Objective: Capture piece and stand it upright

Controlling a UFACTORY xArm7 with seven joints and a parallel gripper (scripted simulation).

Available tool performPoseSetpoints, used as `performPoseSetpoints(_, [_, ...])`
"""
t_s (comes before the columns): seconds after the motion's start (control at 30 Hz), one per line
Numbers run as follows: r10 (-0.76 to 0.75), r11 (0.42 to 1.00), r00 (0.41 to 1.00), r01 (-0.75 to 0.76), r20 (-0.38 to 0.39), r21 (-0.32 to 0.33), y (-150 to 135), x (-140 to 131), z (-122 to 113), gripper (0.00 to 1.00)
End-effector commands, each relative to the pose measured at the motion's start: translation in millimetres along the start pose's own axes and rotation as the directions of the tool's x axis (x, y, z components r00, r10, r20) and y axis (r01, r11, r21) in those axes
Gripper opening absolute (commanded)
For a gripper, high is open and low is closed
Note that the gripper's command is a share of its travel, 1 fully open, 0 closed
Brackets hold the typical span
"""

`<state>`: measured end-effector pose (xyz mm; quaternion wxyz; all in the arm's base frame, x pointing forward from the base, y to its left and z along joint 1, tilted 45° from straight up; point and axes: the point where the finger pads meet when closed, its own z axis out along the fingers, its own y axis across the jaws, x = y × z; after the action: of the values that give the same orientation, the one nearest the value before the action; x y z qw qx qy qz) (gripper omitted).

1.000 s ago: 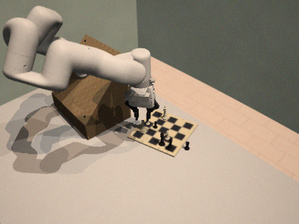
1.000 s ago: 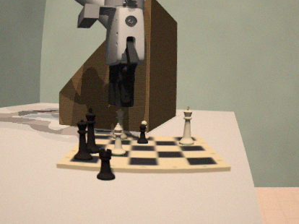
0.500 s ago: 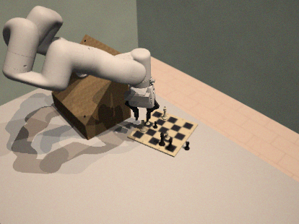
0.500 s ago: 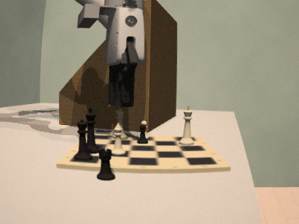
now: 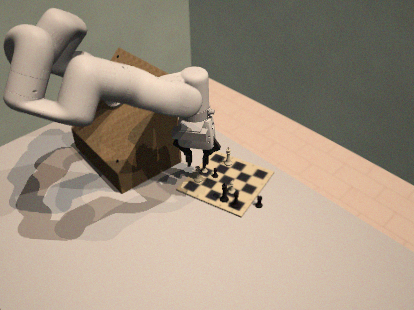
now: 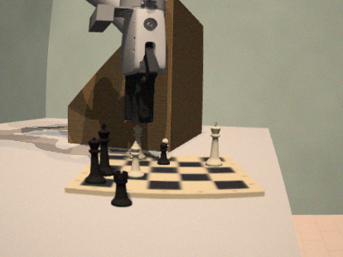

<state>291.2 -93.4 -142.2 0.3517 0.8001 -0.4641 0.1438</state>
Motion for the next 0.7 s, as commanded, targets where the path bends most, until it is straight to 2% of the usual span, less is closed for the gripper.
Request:
performPoseSetpoints(0.0, [-0.001, 1.000, 1.000, 0.001, 0.000, 0.004, -1, 0, -1, 0.43])
performPoseSetpoints(0.23, [-0.001, 1.000, 1.000, 0.001, 0.000, 0.004, -1, 0, 3, 0.43])
performPoseSetpoints(0.67, [-0.001, 1.000, 1.000, 0.001, 0.000, 0.004, -2, 0, 29, 0.43])
